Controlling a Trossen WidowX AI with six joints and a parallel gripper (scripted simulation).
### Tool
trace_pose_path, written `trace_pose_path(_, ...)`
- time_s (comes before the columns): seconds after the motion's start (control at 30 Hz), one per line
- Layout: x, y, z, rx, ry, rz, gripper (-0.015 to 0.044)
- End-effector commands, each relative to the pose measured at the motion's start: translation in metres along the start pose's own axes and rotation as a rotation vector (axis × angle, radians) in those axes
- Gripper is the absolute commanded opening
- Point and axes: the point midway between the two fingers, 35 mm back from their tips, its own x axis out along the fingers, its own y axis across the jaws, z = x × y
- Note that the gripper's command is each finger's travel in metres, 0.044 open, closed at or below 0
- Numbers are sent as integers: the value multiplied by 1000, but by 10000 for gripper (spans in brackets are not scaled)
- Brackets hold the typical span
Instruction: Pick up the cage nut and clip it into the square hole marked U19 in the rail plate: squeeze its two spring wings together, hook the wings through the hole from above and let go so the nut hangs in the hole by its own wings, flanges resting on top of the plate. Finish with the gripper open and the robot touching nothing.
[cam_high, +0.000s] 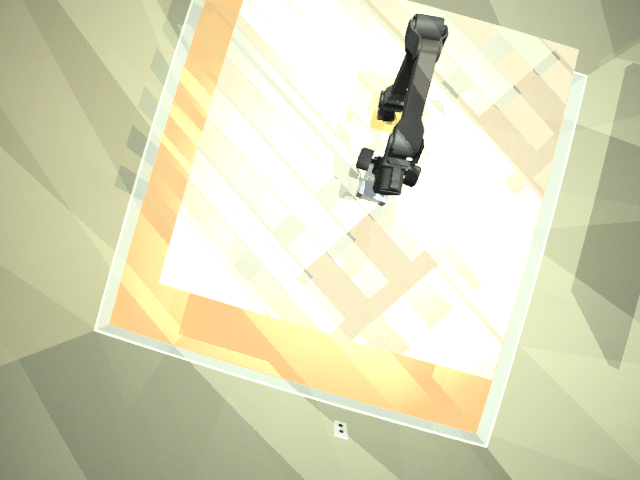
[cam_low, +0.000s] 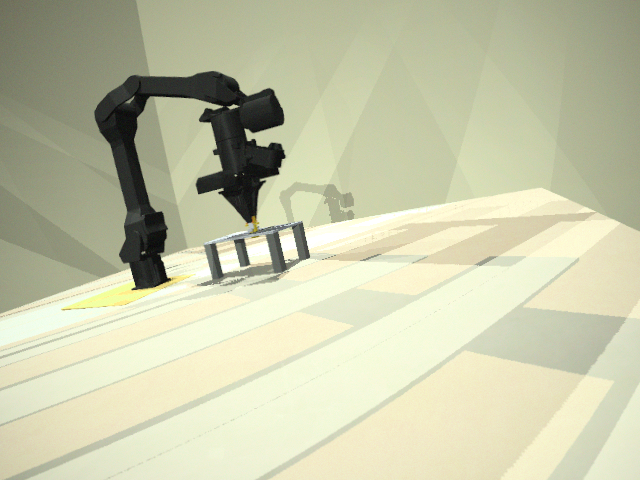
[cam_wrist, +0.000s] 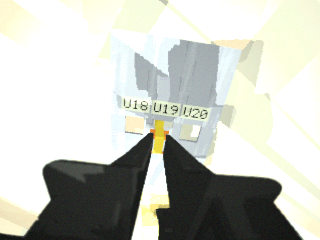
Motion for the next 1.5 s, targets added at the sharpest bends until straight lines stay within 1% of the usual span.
trace_pose_path(0.0, 0, -1, 0, 2, -2, -1, 23)
trace_pose_path(1.47, 2, -3, 0, 1, -1, 69, 23)
